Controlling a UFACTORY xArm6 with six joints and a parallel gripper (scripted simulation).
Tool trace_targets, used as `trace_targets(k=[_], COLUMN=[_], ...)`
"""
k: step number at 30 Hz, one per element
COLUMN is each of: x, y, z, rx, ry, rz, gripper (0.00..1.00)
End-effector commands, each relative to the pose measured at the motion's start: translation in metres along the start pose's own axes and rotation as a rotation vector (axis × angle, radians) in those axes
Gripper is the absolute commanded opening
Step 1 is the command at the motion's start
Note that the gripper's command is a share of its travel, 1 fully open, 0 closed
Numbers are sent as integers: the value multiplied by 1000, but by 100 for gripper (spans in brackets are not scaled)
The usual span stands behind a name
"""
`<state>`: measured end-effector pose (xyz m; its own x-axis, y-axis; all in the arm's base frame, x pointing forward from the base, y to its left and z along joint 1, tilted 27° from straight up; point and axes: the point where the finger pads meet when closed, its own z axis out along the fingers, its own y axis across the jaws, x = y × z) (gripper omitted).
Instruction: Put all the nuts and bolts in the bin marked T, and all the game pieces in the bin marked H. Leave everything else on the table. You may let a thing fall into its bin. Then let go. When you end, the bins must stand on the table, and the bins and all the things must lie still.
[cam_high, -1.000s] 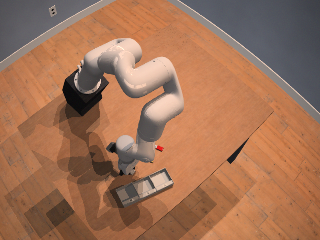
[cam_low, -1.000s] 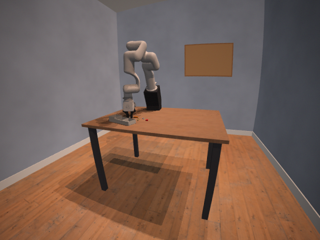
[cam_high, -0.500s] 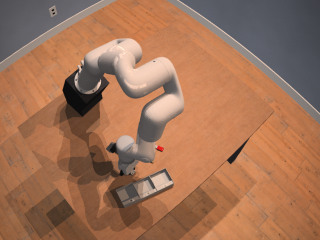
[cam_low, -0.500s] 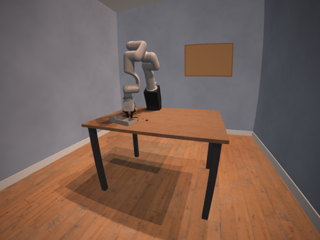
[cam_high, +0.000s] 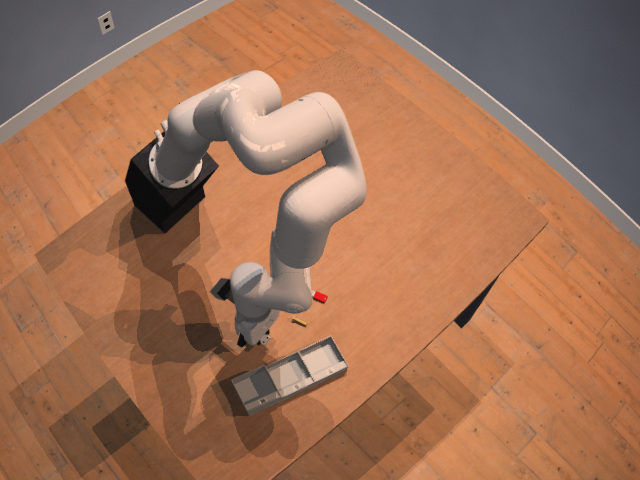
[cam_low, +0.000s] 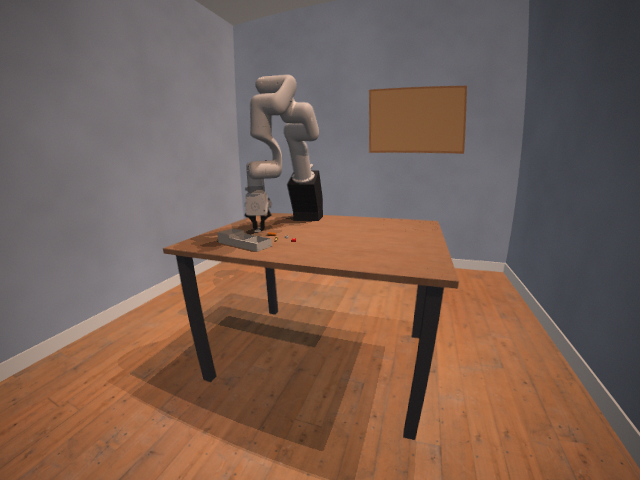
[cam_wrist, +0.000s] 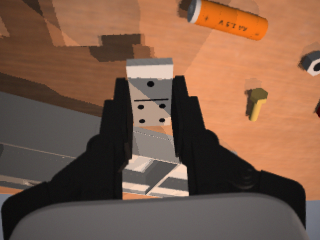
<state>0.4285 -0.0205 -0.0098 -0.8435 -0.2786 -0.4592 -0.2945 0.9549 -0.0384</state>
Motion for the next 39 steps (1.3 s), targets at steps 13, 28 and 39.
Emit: trace_targets(k=[13, 28, 39], x=[-1, -14, -45], y=[0, -20, -67], z=[-28, -35, -35], rx=[-4, -3, 1], ry=[2, 2, -4], rz=[0, 0, -242], gripper=[0, 0, 0])
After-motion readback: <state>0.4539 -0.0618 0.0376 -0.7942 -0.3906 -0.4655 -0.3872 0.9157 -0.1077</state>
